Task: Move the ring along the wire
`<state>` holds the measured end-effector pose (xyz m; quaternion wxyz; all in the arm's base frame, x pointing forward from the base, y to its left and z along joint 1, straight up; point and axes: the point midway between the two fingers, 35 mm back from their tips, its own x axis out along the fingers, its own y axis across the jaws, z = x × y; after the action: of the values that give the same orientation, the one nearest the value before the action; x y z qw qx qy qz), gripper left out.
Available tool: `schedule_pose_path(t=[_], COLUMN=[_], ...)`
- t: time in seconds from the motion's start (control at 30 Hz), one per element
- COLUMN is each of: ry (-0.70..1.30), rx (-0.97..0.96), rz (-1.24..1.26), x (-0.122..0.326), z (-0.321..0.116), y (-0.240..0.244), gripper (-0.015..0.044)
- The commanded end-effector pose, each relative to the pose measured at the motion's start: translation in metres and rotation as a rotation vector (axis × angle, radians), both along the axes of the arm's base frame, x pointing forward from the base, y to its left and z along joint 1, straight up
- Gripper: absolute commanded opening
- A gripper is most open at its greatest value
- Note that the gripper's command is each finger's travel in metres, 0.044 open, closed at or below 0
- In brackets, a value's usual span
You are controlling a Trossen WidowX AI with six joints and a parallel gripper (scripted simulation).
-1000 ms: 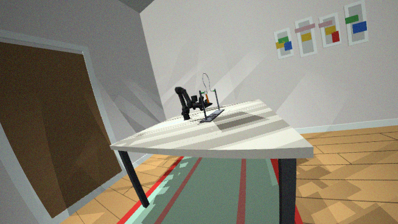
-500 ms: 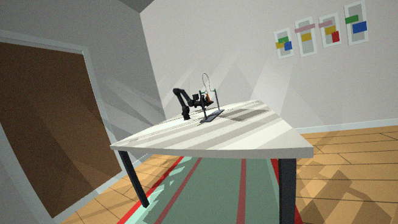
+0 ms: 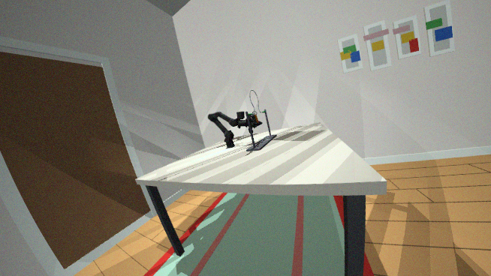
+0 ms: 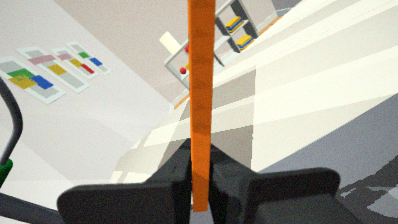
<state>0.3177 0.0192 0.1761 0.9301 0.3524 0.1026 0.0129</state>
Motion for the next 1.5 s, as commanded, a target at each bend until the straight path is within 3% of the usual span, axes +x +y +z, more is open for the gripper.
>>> schedule_pose_path(t=[0.0, 0.63, 1.47], ry=[0.023, 0.152, 0.086], rx=[0.085, 0.481, 0.866], rz=[0.038, 0.27, 0.316], x=[-0.006, -0.036, -0.038], z=[0.015, 0.07, 0.126], y=[0.009, 0.034, 0.043], gripper=[-0.015, -0.015, -0.015])
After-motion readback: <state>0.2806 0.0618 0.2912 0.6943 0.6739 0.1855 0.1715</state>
